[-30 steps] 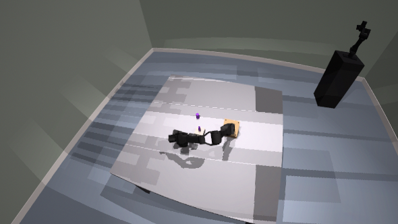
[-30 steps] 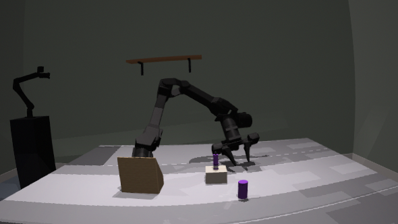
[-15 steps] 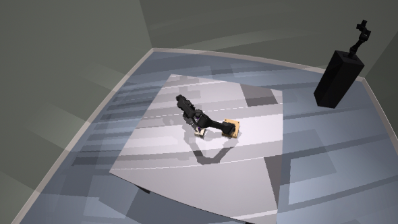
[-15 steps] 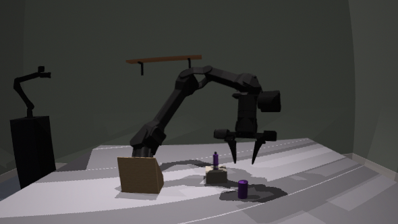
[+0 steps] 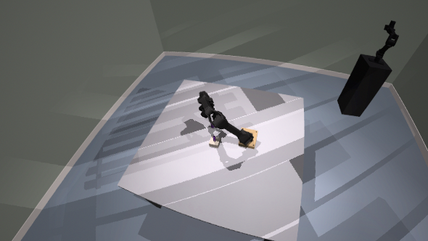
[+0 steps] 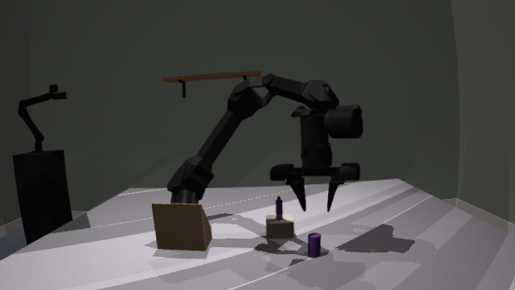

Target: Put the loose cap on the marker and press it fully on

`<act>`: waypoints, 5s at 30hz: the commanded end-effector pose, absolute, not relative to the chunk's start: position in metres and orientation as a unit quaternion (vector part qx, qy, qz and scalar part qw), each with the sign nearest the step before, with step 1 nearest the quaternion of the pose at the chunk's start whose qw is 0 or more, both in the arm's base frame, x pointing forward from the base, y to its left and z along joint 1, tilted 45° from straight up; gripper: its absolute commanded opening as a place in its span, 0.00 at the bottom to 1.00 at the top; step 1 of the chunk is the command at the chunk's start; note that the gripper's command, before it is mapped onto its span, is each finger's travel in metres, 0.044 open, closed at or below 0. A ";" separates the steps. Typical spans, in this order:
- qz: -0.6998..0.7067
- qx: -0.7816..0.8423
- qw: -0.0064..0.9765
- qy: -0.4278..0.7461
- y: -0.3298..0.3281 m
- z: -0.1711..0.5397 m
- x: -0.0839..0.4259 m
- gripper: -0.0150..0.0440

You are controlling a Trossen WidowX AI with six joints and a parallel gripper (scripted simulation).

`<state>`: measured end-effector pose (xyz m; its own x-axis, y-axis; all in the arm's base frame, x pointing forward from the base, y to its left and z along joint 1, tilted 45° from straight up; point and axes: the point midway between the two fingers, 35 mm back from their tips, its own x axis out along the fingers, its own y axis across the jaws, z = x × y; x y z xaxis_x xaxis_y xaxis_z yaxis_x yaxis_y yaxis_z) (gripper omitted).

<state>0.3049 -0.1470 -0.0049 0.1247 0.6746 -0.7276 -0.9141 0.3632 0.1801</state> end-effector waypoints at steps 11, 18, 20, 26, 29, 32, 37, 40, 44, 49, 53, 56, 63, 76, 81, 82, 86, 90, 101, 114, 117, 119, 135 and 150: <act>0.548 -0.149 0.731 0.379 -0.118 -0.033 0.308 0.67; 0.548 -0.148 0.731 0.379 -0.112 -0.039 0.310 0.67; 0.548 -0.148 0.731 0.380 -0.110 -0.042 0.310 0.67; 0.548 -0.148 0.731 0.379 -0.104 -0.049 0.311 0.67; 0.548 -0.148 0.731 0.379 -0.100 -0.052 0.312 0.67; 0.548 -0.148 0.731 0.379 -0.097 -0.056 0.312 0.67; 0.548 -0.148 0.731 0.379 -0.091 -0.061 0.313 0.67; 0.548 -0.148 0.731 0.379 -0.088 -0.064 0.313 0.67; 0.548 -0.148 0.731 0.378 -0.083 -0.069 0.313 0.67; 0.548 -0.148 0.731 0.378 -0.082 -0.070 0.313 0.62; 0.548 -0.148 0.731 0.378 -0.082 -0.070 0.313 0.48; 0.548 -0.148 0.731 0.378 -0.082 -0.070 0.313 0.44; 0.548 -0.148 0.731 0.378 -0.083 -0.069 0.314 0.30; 0.547 -0.148 0.731 0.380 -0.113 -0.040 0.310 0.25; 0.548 -0.149 0.731 0.379 -0.123 -0.029 0.307 0.25; 0.548 -0.149 0.731 0.379 -0.124 -0.028 0.307 0.25; 0.548 -0.149 0.731 0.379 -0.123 -0.023 0.306 0.25; 0.548 -0.148 0.731 0.379 -0.119 -0.010 0.303 0.25; 0.548 -0.148 0.731 0.380 -0.106 0.023 0.294 0.25; 0.548 -0.148 0.728 0.383 -0.090 0.058 0.279 0.25; 0.548 -0.148 0.729 0.383 -0.086 0.066 0.276 0.25; 0.548 -0.148 0.729 0.383 -0.083 0.071 0.273 0.25; 0.549 -0.145 0.730 0.381 -0.059 0.109 0.250 0.25; 0.550 -0.144 0.730 0.380 -0.044 0.119 0.240 0.25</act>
